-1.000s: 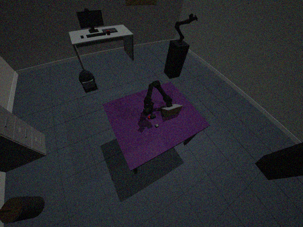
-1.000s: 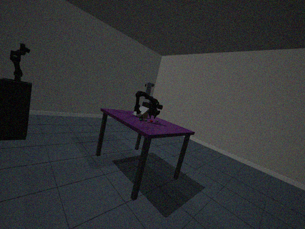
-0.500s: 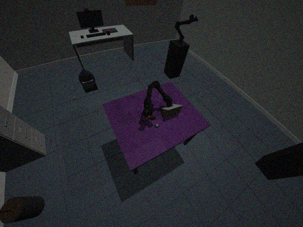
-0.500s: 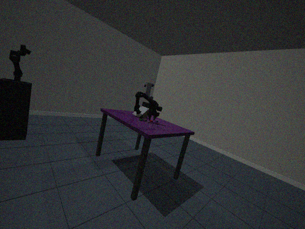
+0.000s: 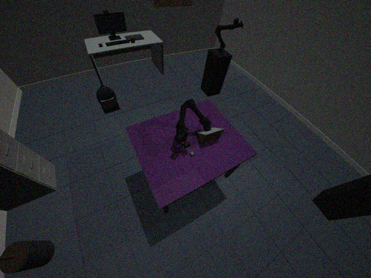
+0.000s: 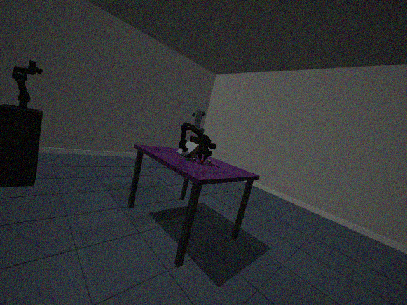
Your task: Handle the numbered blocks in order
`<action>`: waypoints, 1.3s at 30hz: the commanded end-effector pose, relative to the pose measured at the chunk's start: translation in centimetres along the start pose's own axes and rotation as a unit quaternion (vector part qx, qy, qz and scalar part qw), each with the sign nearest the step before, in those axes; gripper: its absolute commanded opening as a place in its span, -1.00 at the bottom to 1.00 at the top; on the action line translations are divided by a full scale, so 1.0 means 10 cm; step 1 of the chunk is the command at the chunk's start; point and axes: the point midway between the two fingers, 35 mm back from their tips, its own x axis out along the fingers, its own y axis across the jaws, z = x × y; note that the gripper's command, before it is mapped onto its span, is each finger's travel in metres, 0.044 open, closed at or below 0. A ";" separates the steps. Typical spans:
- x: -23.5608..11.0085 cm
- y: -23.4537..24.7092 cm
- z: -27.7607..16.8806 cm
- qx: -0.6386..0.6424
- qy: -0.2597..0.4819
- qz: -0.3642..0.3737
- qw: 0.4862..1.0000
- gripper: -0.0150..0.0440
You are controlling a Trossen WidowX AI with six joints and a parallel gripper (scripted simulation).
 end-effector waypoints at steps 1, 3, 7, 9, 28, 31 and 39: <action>0.01 0.00 0.00 -0.002 -0.001 -0.002 1.000 -0.08; 0.01 0.00 0.00 -0.002 -0.001 -0.002 1.000 -0.08; 0.01 0.00 0.00 -0.002 -0.001 -0.002 1.000 -0.08; 0.01 0.00 0.00 -0.002 -0.001 -0.002 1.000 -0.08; 0.01 0.00 0.00 -0.002 -0.001 -0.002 1.000 0.09; 0.01 0.00 0.00 -0.002 -0.001 -0.002 1.000 0.36; 0.01 0.00 0.00 -0.002 -0.001 -0.002 1.000 0.86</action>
